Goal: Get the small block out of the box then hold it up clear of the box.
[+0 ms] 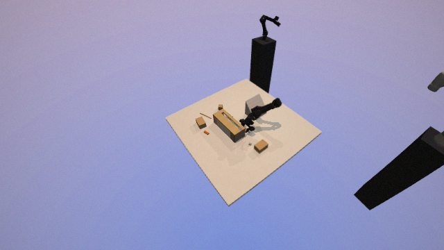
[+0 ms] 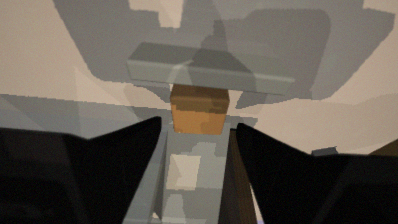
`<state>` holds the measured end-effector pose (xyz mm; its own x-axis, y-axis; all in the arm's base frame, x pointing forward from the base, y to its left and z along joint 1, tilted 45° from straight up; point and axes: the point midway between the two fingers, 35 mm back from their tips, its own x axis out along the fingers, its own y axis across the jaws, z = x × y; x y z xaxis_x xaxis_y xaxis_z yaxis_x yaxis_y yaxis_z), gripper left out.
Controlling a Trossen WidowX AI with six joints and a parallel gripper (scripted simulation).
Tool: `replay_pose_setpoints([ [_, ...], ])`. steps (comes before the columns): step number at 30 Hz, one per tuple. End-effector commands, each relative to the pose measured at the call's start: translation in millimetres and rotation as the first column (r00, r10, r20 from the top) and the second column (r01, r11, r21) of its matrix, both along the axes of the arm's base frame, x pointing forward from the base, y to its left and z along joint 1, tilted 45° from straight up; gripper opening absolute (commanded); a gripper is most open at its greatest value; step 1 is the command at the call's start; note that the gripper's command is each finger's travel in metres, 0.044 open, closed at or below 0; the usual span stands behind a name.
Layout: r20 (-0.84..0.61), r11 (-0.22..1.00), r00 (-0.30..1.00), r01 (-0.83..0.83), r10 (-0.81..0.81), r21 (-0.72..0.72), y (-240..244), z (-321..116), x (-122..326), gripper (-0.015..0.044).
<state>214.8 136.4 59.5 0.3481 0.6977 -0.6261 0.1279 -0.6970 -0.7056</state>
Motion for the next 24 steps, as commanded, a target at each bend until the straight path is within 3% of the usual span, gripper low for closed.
replay_pose_setpoints([
  [1,-0.019,1.000,1.000,0.007,-0.007,-0.002,4.0,-9.2,-4.6,0.0285],
  [6,-0.018,1.000,1.000,0.007,-0.007,0.000,6.8,-11.4,-5.9,0.0285],
  [14,-0.018,1.000,1.000,0.007,-0.007,0.000,6.8,-11.4,-5.9,0.0075],
  [17,-0.018,1.000,1.000,0.007,-0.007,0.000,6.8,-11.4,-5.9,0.0055],
  [19,-0.028,1.000,0.999,0.025,-0.025,0.009,6.0,-10.5,-4.8,0.0003],
  [24,-0.039,0.999,0.998,0.043,-0.043,0.013,-3.2,-2.3,-0.5,0.0000],
])
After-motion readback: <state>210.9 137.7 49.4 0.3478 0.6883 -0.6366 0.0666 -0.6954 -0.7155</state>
